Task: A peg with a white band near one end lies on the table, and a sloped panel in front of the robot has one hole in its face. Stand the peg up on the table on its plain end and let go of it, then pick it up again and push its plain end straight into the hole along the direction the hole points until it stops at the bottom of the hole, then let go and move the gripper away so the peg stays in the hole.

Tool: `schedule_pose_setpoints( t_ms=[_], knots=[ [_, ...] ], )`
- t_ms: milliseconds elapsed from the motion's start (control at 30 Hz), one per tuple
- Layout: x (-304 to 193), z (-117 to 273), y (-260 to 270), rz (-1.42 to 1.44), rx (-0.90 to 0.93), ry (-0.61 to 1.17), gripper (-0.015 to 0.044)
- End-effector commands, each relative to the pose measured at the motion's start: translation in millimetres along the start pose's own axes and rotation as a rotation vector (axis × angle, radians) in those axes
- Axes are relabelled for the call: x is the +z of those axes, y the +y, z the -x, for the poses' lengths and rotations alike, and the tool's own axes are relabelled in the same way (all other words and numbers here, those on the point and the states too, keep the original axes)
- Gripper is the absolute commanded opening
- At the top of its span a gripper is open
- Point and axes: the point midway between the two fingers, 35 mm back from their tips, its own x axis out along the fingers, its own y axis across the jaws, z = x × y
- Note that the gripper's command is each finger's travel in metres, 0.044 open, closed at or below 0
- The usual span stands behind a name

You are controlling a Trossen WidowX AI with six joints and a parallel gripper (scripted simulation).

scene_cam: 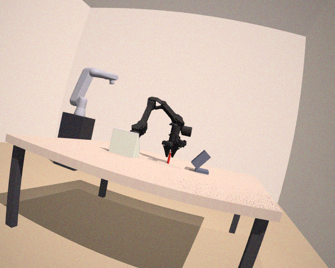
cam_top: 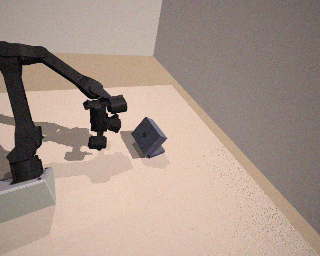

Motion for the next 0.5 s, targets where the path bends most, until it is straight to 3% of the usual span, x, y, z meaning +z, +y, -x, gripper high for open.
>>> schedule_pose_setpoints(
  t_ms=[0, 333, 467],
  knots=[
    [-0.1, 0.4, 0.3, 0.002, 0.001, 0.001, 0.0309],
    [-0.1, 0.4, 0.3, 0.002, 0.001, 0.001, 0.0046],
    [-0.1, 0.4, 0.3, 0.002, 0.001, 0.001, 0.0020]
  ],
)
